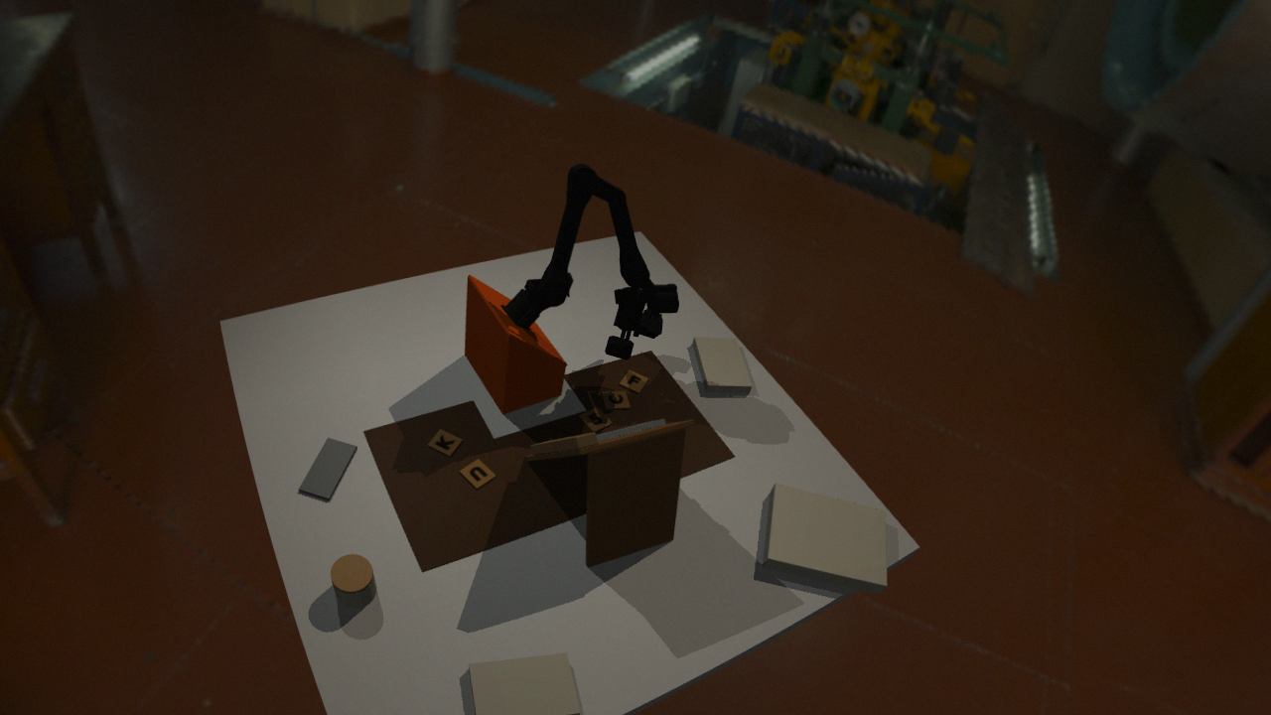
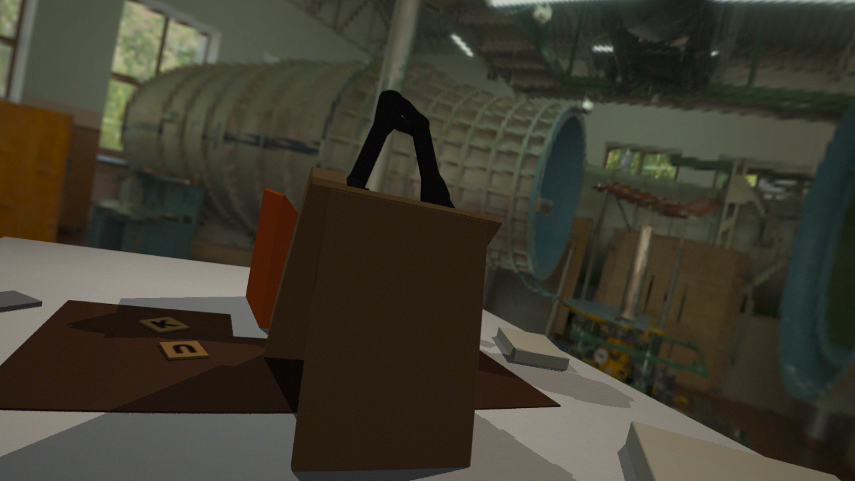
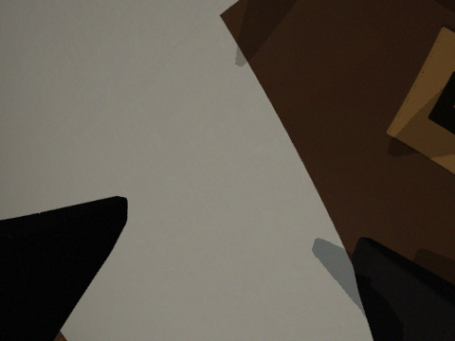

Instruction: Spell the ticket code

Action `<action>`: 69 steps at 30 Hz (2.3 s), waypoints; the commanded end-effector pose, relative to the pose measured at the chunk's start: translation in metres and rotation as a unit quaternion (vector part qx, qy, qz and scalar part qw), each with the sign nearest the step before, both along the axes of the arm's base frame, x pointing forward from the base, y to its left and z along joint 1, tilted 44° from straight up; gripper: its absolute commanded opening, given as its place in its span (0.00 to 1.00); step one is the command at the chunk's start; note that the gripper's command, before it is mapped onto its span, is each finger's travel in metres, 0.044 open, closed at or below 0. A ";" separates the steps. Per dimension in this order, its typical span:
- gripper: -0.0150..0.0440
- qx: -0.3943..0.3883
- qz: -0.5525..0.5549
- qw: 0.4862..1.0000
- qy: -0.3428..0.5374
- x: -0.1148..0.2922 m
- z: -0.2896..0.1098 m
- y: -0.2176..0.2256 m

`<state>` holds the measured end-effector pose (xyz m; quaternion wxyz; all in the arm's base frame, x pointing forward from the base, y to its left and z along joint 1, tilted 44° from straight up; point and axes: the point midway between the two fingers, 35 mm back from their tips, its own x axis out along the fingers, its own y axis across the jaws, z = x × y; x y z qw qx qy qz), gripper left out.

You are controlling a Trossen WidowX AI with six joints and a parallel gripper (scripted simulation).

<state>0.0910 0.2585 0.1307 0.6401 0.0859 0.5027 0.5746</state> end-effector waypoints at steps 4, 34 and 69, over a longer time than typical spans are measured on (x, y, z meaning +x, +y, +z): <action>1.00 -0.013 -0.210 0.978 0.016 0.081 -0.037 -0.056; 1.00 -0.005 -0.696 0.716 0.055 0.135 -0.114 -0.279; 1.00 -0.101 -0.293 0.885 -0.348 0.140 -0.051 -0.360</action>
